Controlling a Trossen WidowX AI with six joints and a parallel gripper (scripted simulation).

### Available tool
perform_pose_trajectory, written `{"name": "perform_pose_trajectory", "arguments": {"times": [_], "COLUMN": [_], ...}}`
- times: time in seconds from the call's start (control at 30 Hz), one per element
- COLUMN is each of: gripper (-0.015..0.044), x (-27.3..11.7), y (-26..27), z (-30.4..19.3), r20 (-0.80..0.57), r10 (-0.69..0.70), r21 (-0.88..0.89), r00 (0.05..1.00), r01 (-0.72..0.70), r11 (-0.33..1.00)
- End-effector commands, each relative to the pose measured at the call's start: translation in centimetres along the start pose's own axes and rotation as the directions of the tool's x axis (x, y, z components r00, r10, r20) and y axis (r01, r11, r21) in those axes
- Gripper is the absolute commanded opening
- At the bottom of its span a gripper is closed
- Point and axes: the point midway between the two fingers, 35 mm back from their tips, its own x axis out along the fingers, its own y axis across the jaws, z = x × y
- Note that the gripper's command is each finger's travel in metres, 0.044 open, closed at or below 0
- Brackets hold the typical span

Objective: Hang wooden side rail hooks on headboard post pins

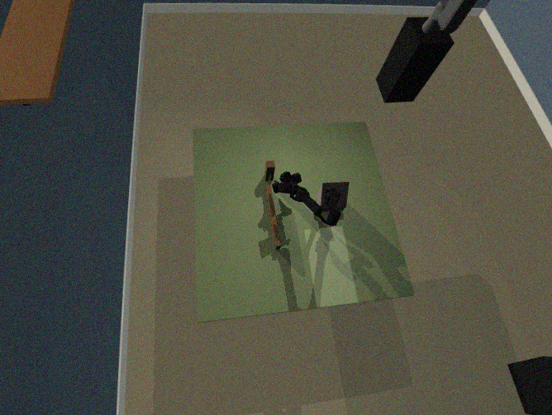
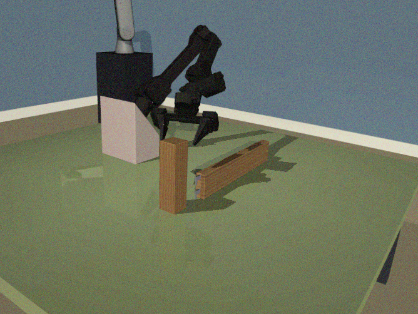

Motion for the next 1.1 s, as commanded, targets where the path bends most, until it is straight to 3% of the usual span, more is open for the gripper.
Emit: {"name": "perform_pose_trajectory", "arguments": {"times": [0.0, 0.5, 0.77, 1.07], "gripper": [0.0440, 0.0440, 0.0440, 0.0440], "x": [-0.1, 0.0, 0.5, 0.8], "y": [0.0, 0.0, 1.2, 2.6], "z": [0.0, 0.0, -0.3, -0.7], "r20": [0.004, 0.001, -0.120, -0.267], "r10": [0.000, -0.001, -0.037, -0.071], "r21": [0.012, 0.003, -0.381, -0.740], "r00": [1.000, 1.000, 0.992, 0.961], "r01": [0.000, 0.001, -0.012, -0.157], "r11": [1.000, 1.000, 0.924, 0.653]}}
